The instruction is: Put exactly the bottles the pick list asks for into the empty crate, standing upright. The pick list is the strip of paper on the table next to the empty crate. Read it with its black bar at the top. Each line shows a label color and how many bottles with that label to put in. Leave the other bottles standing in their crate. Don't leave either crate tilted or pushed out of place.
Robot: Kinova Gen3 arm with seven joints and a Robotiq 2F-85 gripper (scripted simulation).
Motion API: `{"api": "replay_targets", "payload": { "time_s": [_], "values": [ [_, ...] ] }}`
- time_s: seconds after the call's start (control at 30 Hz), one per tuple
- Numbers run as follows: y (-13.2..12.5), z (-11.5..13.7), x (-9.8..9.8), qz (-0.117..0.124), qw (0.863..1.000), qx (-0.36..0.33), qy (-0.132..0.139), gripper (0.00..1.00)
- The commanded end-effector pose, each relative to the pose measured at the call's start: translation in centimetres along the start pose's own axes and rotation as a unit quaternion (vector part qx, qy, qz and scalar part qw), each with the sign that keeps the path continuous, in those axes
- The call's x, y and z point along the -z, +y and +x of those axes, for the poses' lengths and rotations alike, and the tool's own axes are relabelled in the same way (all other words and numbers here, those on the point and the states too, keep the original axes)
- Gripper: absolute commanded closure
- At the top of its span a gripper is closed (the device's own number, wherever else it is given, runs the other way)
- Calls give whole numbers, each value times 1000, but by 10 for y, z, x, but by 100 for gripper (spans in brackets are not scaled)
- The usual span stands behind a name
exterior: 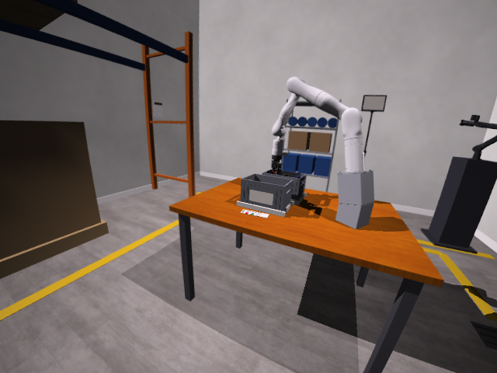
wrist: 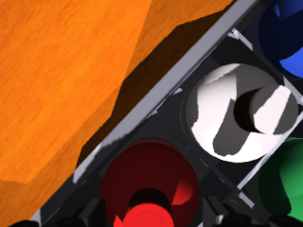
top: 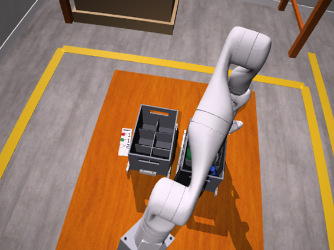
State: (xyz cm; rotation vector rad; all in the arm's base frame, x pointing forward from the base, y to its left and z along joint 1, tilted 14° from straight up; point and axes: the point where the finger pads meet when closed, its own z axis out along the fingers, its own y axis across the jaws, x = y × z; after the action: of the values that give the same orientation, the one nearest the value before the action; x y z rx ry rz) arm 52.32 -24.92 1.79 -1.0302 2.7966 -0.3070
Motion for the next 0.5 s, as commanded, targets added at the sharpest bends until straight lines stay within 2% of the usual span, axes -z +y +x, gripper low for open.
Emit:
{"api": "replay_targets", "payload": {
  "time_s": [0.0, 0.27, 0.3, 0.47],
  "values": [
    [-1, 0, 0, 1, 1000, 0, -1, 33],
    [-1, 0, 0, 1, 1000, 0, -1, 33],
    [-1, 0, 4, 1, 1000, 0, -1, 52],
    [-1, 0, 4, 1, 1000, 0, -1, 52]
  ]
}}
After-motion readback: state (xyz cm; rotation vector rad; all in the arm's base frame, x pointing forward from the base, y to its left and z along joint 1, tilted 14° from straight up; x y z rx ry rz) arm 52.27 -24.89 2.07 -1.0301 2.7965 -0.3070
